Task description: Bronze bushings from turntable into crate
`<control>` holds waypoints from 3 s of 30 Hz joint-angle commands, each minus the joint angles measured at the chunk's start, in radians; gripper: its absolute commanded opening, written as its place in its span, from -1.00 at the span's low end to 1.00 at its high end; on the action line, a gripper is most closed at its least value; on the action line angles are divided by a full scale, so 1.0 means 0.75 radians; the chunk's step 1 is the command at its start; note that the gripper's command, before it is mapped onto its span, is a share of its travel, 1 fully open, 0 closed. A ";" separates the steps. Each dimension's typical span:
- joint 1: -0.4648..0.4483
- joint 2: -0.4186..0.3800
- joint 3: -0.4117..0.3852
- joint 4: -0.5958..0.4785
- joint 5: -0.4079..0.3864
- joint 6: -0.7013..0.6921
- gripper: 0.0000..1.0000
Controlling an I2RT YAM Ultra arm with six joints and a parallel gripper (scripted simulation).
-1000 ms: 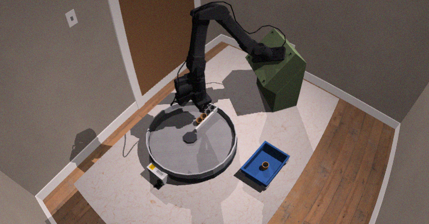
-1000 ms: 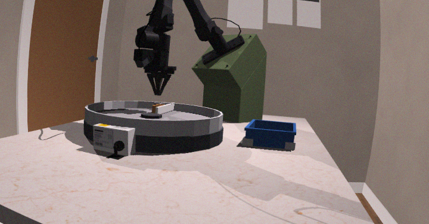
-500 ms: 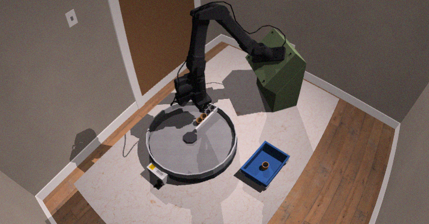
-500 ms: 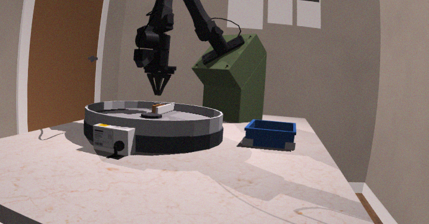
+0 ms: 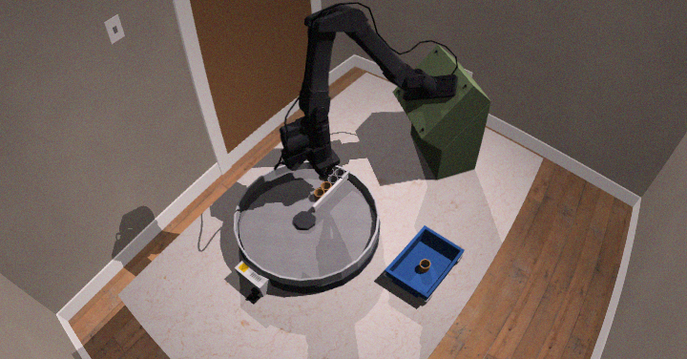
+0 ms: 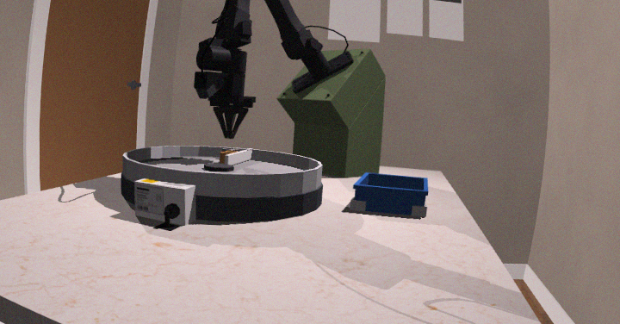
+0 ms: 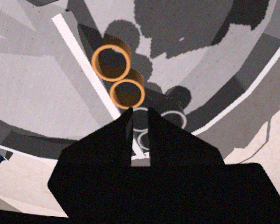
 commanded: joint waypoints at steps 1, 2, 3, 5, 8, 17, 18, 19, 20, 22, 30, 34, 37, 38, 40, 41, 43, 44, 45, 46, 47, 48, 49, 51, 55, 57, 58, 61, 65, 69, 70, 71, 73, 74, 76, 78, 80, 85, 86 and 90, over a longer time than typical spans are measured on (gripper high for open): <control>-0.002 -0.040 0.007 0.023 -0.014 -0.009 -0.74; -0.002 -0.039 0.007 0.019 -0.014 -0.009 -0.74; -0.002 -0.039 0.007 0.012 -0.014 -0.009 -0.74; -0.002 -0.039 0.007 0.012 -0.014 -0.009 -0.74; -0.002 -0.039 0.007 0.012 -0.014 -0.009 -0.74; -0.002 -0.039 0.007 0.012 -0.014 -0.009 -0.74; -0.002 -0.039 0.007 0.012 -0.014 -0.009 -0.74; -0.002 -0.039 0.007 0.012 -0.014 -0.009 -0.74; -0.002 -0.039 0.007 0.012 -0.014 -0.009 -0.74; -0.002 -0.039 0.007 0.012 -0.014 -0.009 -0.74; -0.002 -0.039 0.007 0.012 -0.014 -0.009 -0.74; -0.011 0.006 0.005 0.031 -0.016 -0.014 -0.74; -0.028 0.068 -0.002 0.087 -0.026 -0.023 -0.74; -0.033 0.087 0.002 0.107 -0.029 -0.026 -0.74; -0.035 0.111 0.011 0.129 -0.032 -0.030 -0.74; -0.021 0.114 0.012 0.131 -0.032 -0.030 -0.74; -0.016 0.114 0.013 0.131 -0.032 -0.030 -0.74; -0.016 0.114 0.013 0.131 -0.032 -0.030 -0.74; -0.018 0.066 0.012 0.132 -0.033 -0.030 -0.74; -0.018 0.067 0.012 0.132 -0.033 -0.028 -0.74; -0.018 0.067 0.012 0.133 -0.033 -0.027 -0.74; -0.018 0.067 0.012 0.133 -0.033 -0.027 -0.74; -0.018 0.067 0.013 0.133 -0.033 -0.027 -0.74; -0.018 0.068 0.013 0.134 -0.033 -0.027 -0.74; -0.018 0.074 0.013 0.134 -0.033 -0.027 -0.74; -0.018 0.074 0.013 0.134 -0.033 -0.027 -0.74; -0.018 0.074 0.013 0.134 -0.033 -0.027 -0.74; -0.018 0.074 0.013 0.134 -0.033 -0.027 -0.74; -0.018 0.074 0.013 0.134 -0.033 -0.027 -0.74; -0.018 0.074 0.013 0.134 -0.033 -0.027 -0.74; -0.018 0.074 0.013 0.134 -0.033 -0.027 -0.74; -0.018 0.074 0.013 0.134 -0.033 -0.027 -0.74; -0.018 0.074 0.013 0.134 -0.033 -0.027 -0.74; -0.018 0.074 0.013 0.134 -0.033 -0.027 -0.74; -0.018 0.075 0.014 0.134 -0.033 -0.027 -0.74; -0.018 0.075 0.014 0.134 -0.033 -0.027 -0.74; -0.014 0.080 0.020 0.134 -0.031 -0.025 -0.74; -0.007 0.104 0.035 0.133 -0.022 -0.017 -0.74; -0.009 0.104 0.035 0.133 -0.022 -0.017 -0.74; -0.014 0.104 0.035 0.133 -0.022 -0.017 -0.74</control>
